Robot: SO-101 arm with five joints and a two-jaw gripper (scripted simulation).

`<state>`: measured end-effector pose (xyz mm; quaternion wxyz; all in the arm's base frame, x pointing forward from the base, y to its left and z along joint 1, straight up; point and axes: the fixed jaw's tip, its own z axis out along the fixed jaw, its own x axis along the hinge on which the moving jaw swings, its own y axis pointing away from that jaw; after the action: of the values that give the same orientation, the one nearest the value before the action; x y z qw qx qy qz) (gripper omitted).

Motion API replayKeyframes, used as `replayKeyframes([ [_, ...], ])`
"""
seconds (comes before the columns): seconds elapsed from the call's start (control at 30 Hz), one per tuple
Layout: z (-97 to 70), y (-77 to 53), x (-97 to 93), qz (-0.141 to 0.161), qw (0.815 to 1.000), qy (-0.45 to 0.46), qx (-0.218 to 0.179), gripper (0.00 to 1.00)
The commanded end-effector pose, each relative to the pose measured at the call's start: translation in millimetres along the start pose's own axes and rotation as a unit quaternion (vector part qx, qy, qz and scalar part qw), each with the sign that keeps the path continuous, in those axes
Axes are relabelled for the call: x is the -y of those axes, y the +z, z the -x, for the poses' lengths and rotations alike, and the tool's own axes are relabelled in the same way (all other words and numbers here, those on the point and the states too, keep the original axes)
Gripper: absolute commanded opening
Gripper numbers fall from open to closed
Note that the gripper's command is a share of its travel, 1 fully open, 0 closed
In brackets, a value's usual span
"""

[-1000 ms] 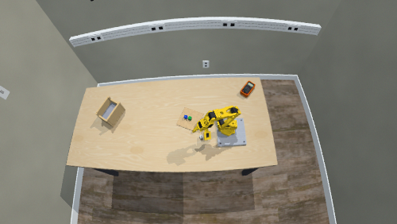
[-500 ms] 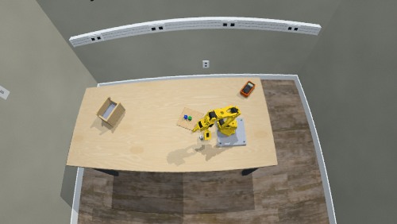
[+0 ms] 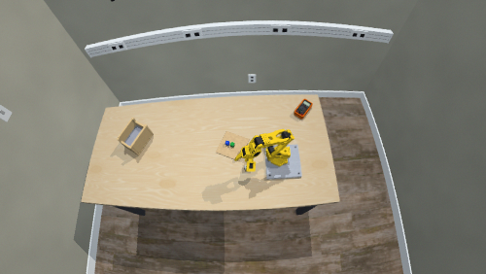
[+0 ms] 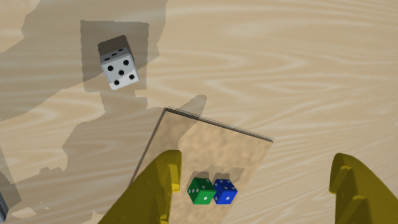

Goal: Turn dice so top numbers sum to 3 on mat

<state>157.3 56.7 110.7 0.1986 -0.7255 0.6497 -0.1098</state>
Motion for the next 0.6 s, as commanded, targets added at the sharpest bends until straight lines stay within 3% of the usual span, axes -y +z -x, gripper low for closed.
replayKeyframes([
  [0.0,3.4,-1.1,1.5,0.014,0.998,0.055,-0.001,0.28],
  [0.3,7.9,1.2,2.8,0.041,0.984,0.176,-0.012,0.28],
  [0.57,13.6,5.0,4.8,0.072,0.942,0.325,-0.037,0.28],
])
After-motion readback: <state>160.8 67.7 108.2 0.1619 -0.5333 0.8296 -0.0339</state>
